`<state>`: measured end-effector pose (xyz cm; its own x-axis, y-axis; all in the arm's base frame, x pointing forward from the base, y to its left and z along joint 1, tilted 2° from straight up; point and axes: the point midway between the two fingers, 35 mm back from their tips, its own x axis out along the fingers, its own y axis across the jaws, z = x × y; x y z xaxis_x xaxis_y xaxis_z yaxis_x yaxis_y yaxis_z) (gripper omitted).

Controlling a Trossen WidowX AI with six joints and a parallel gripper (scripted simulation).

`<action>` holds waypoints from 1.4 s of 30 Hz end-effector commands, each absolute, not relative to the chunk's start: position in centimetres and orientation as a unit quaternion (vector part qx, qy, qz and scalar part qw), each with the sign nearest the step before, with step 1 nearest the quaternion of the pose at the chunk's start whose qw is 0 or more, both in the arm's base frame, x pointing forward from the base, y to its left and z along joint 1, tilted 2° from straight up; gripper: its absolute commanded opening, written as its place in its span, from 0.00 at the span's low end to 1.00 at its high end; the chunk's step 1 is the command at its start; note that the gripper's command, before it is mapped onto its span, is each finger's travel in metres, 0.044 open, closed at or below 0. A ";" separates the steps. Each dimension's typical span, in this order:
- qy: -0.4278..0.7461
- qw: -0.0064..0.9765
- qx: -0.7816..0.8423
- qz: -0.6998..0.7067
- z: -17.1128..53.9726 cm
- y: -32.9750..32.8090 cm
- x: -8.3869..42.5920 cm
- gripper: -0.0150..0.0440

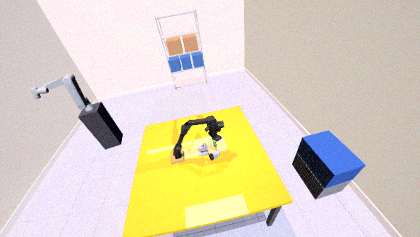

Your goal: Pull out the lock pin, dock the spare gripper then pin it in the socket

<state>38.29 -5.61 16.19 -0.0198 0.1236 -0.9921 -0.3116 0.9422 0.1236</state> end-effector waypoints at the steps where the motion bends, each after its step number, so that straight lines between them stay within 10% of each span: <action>1: 0.697 0.650 0.257 -0.158 15.4 -11.6 36.2 0.25; 11: 0.592 0.503 0.488 -0.399 14.8 -16.3 33.7 0.25; 42: 0.580 0.490 0.502 -0.415 8.6 -16.6 33.8 0.25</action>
